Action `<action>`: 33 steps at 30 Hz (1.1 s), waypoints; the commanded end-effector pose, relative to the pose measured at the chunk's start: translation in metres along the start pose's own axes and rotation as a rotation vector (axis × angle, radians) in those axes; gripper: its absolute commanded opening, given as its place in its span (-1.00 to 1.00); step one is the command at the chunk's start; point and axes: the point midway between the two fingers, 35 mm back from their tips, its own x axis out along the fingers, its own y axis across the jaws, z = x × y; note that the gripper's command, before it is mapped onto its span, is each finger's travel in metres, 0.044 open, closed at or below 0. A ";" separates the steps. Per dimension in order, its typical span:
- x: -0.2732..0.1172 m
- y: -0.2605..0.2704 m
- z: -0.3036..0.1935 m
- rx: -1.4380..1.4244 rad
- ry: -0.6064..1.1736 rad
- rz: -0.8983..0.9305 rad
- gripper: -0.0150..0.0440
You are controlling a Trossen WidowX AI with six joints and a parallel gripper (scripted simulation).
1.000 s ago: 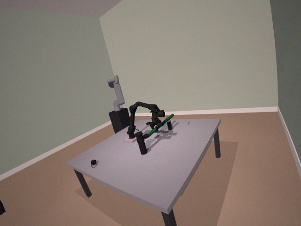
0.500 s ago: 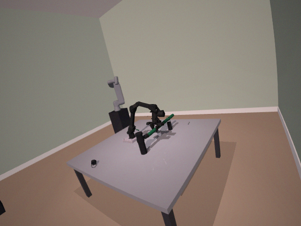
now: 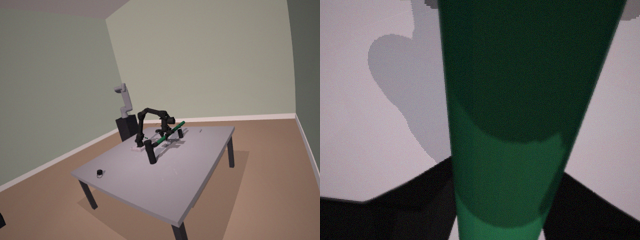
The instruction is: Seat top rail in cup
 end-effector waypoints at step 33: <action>0.000 0.000 -0.005 0.000 0.001 0.003 -0.49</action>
